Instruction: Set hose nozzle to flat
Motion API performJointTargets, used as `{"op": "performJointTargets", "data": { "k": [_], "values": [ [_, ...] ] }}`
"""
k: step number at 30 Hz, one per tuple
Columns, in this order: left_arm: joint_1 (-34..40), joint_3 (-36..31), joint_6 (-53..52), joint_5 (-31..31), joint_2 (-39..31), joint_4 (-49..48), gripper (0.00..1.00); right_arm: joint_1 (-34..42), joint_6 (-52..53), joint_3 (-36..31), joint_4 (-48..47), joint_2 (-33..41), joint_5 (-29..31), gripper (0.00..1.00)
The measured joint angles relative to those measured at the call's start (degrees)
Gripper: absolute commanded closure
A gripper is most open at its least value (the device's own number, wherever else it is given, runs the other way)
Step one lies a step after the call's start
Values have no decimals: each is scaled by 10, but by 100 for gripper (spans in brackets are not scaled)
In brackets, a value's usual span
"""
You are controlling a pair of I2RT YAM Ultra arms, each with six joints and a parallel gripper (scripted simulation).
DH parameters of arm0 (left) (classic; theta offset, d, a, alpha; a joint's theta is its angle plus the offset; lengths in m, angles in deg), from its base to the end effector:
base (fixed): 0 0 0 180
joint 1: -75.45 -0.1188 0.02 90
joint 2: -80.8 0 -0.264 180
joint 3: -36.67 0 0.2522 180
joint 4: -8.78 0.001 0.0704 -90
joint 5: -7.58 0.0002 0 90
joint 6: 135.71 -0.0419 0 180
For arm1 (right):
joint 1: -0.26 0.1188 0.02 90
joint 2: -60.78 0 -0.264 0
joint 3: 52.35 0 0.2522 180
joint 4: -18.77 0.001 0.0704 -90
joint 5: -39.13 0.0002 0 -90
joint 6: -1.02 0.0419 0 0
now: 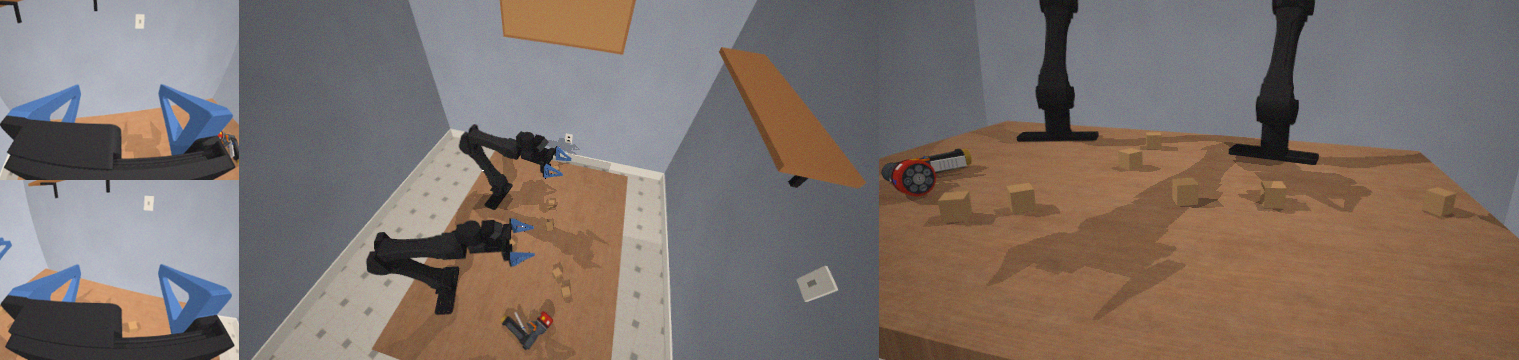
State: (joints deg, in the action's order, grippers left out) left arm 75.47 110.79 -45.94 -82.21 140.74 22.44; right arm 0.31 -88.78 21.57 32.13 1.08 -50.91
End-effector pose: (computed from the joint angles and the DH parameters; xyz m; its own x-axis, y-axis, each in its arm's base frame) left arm 0.2446 0.0008 0.4099 0.0091 0.0040 -1.0000 0.0040 1.0000 0.0040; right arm 0.2436 0.0012 0.4102 0.0150 0.0035 -0.9999 -0.0016 1.0000 0.0035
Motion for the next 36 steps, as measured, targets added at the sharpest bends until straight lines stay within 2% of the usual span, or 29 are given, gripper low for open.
{"op": "performJointTargets", "data": {
  "k": [1,17,18,36],
  "values": [
    [0,-1,0,0,0,1,63,0,0,-1,2,-1,0,0],
    [0,-2,2,-2,1,1,63,-1,-2,-1,3,-2,0,0],
    [0,-2,2,-2,1,1,63,-1,-2,-1,3,-2,0,23],
    [0,-2,2,-2,1,1,63,-22,11,-15,36,-21,0,23]
  ]
}}
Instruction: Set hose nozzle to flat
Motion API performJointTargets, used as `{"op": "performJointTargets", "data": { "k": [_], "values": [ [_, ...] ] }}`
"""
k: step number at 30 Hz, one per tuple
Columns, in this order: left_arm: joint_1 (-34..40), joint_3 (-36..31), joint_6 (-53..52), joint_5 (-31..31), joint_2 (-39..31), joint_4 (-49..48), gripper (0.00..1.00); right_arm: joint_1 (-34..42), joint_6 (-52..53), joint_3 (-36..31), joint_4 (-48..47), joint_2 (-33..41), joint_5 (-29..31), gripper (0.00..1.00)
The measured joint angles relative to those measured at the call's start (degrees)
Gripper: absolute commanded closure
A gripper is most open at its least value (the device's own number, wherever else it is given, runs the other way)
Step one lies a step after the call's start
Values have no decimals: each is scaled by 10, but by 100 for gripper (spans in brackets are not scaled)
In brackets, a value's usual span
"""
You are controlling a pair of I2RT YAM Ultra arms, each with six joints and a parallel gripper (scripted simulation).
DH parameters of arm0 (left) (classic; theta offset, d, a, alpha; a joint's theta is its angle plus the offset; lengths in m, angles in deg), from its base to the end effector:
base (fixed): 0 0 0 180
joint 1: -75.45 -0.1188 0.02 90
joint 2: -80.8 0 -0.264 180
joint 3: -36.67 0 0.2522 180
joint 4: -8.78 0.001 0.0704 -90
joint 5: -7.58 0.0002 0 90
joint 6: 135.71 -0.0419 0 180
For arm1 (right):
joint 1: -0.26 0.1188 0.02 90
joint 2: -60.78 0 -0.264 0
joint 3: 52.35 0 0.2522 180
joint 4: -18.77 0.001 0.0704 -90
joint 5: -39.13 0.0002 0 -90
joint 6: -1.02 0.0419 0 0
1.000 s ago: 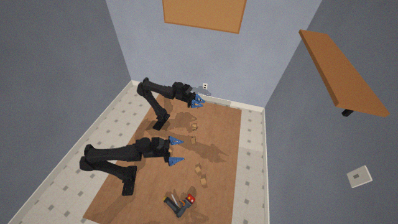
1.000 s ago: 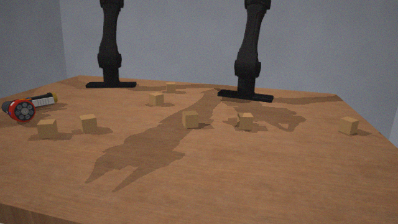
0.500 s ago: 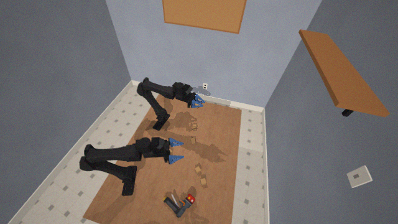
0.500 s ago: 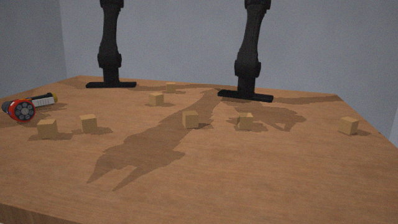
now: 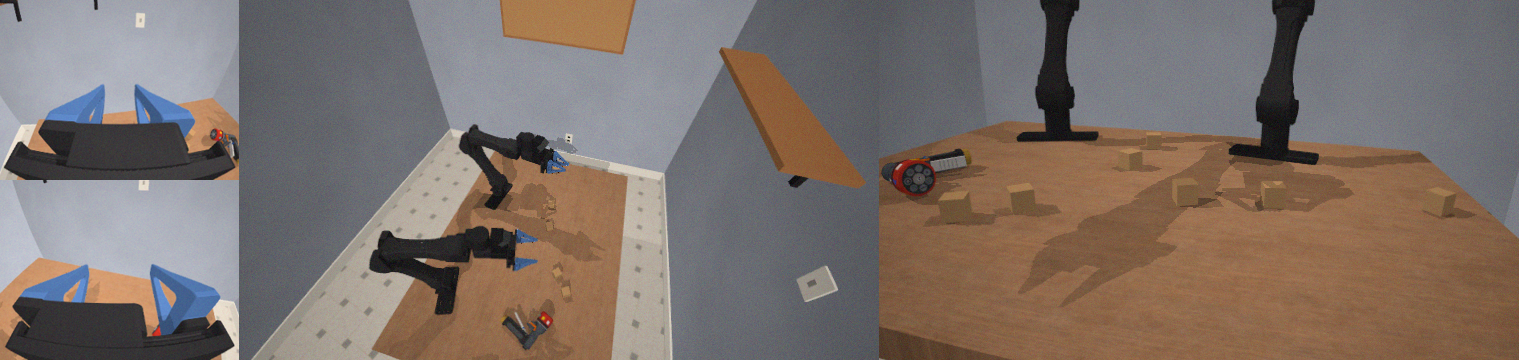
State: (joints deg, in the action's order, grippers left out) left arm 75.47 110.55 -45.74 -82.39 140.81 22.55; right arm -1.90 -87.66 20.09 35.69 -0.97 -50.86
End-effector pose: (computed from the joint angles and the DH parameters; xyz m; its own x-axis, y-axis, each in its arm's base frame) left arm 0.2452 0.0009 0.4079 0.0017 0.0005 -1.0000 0.0009 1.0000 0.0005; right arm 0.2543 -0.0086 0.3858 -0.1075 0.0271 -0.9938 0.0404 0.9989 0.0229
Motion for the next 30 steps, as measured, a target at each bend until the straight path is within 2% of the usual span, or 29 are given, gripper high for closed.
{"op": "performJointTargets", "data": {
  "k": [30],
  "values": [
    [0,0,0,0,0,0,63,-138,77,-70,130,-91,0,23]
  ]
}}
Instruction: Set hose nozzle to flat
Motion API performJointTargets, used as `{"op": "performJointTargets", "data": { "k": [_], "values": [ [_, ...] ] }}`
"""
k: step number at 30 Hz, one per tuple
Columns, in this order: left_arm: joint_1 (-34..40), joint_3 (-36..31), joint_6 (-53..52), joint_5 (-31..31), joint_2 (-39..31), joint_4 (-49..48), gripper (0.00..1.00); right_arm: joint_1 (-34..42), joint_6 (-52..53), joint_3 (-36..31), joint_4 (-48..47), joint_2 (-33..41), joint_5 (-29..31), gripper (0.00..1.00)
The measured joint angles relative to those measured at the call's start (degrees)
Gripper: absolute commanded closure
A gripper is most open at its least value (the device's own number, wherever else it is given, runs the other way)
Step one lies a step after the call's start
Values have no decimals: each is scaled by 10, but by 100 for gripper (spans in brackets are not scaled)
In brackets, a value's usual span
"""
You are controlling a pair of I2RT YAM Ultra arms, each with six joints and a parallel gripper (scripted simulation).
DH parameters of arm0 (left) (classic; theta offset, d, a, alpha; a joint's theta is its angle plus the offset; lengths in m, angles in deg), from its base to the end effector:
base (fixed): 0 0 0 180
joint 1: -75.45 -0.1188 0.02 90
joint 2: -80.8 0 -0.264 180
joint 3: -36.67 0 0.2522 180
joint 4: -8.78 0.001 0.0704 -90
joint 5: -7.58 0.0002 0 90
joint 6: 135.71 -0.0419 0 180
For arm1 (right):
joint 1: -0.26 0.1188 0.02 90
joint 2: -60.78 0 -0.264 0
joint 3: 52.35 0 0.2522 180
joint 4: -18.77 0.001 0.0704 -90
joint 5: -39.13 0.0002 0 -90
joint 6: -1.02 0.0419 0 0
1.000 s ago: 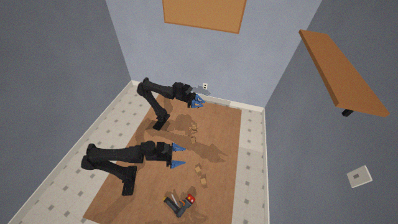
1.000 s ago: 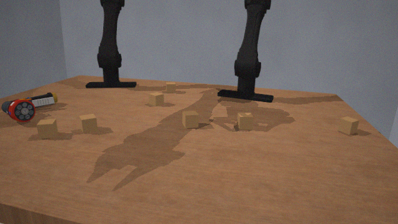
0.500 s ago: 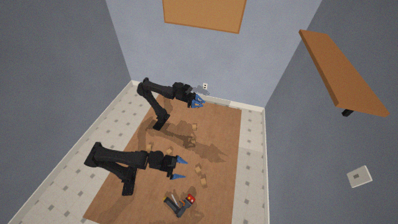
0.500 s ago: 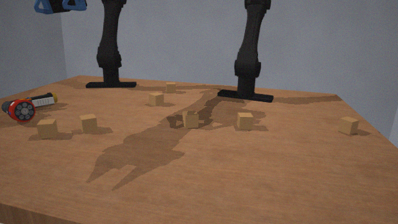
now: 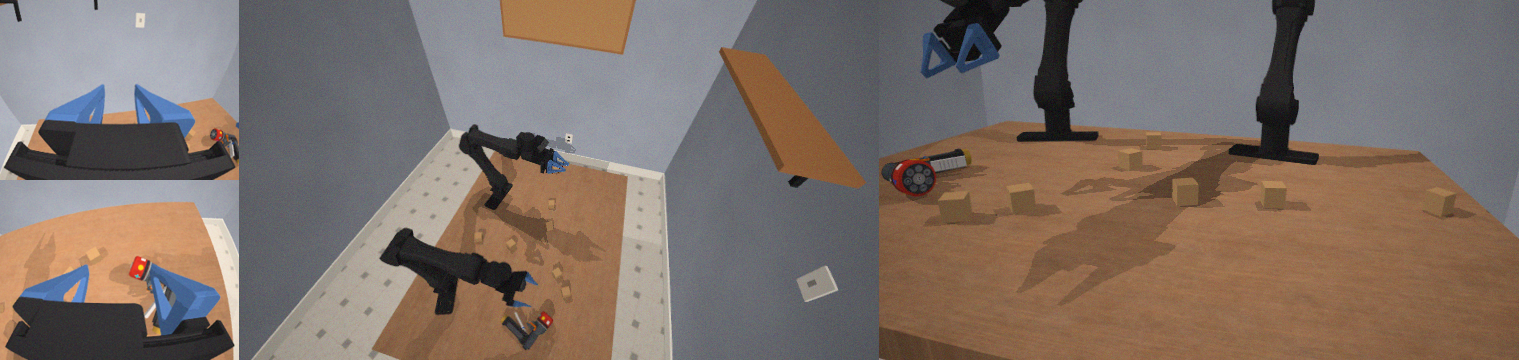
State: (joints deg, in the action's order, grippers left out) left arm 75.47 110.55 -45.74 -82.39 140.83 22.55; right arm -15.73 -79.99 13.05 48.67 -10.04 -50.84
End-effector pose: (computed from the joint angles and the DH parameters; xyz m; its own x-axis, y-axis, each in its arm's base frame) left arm 0.2453 0.0009 0.4078 0.0014 0.0005 -1.0000 0.0009 1.0000 0.0005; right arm 0.2654 -0.0750 0.2792 -0.5058 0.3075 -0.8060 0.3593 0.9245 0.1272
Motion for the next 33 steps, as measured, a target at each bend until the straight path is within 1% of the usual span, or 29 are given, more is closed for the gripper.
{"op": "performJointTargets", "data": {
  "k": [5,27,33],
  "values": [
    [0,0,0,0,0,0,63,-17,10,-8,16,-7,-1,23],
    [0,0,0,0,0,0,63,-125,69,-61,124,-84,-1,23],
    [0,0,0,0,0,0,63,-132,71,-68,123,-83,-1,23]
  ]
}}
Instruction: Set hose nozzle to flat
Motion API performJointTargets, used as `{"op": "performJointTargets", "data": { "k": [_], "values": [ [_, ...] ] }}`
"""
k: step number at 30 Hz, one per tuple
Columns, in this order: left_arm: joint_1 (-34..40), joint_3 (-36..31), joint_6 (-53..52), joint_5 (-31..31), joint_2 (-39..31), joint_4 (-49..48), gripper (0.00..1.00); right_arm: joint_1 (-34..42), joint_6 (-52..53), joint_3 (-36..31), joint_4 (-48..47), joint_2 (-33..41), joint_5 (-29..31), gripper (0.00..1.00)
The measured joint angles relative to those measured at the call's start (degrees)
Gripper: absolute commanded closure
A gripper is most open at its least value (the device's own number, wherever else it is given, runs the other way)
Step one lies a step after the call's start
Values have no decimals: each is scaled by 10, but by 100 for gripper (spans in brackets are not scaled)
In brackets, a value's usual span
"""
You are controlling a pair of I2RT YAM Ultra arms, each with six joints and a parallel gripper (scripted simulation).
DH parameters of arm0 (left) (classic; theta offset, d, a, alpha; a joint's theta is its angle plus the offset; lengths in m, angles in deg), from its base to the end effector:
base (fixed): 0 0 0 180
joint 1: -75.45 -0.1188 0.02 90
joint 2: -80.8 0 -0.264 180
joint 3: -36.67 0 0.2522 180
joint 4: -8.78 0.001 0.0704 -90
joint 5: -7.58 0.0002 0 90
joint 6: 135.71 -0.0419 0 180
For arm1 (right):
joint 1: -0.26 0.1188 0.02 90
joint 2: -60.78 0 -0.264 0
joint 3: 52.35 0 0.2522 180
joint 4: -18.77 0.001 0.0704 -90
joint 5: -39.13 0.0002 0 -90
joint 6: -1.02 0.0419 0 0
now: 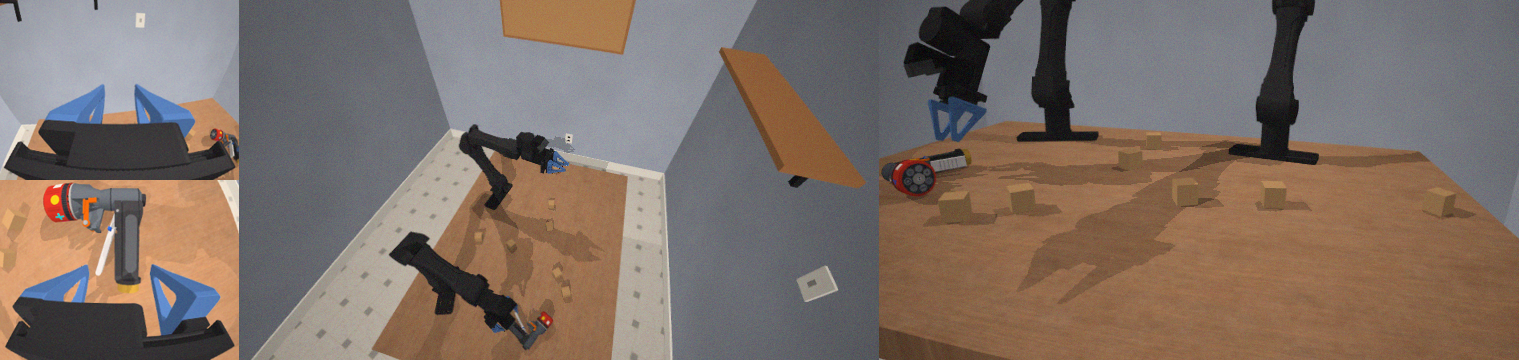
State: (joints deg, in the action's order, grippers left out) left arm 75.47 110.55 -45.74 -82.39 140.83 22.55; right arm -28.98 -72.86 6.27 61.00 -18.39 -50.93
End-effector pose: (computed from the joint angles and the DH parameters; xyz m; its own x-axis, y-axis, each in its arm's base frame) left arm 0.2453 0.0009 0.4078 0.0014 0.0005 -1.0000 0.0009 1.0000 0.0005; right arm 0.2254 -0.1250 0.1896 -0.6099 0.6596 -0.4392 0.6843 0.7179 0.1279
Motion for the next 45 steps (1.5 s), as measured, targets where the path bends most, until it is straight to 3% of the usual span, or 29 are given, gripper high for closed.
{"op": "performJointTargets", "data": {
  "k": [44,45],
  "values": [
    [0,0,0,0,0,0,63,2,2,-24,-118,-106,1,23],
    [0,0,0,0,0,0,63,2,2,-24,-118,-106,1,64]
  ]
}}
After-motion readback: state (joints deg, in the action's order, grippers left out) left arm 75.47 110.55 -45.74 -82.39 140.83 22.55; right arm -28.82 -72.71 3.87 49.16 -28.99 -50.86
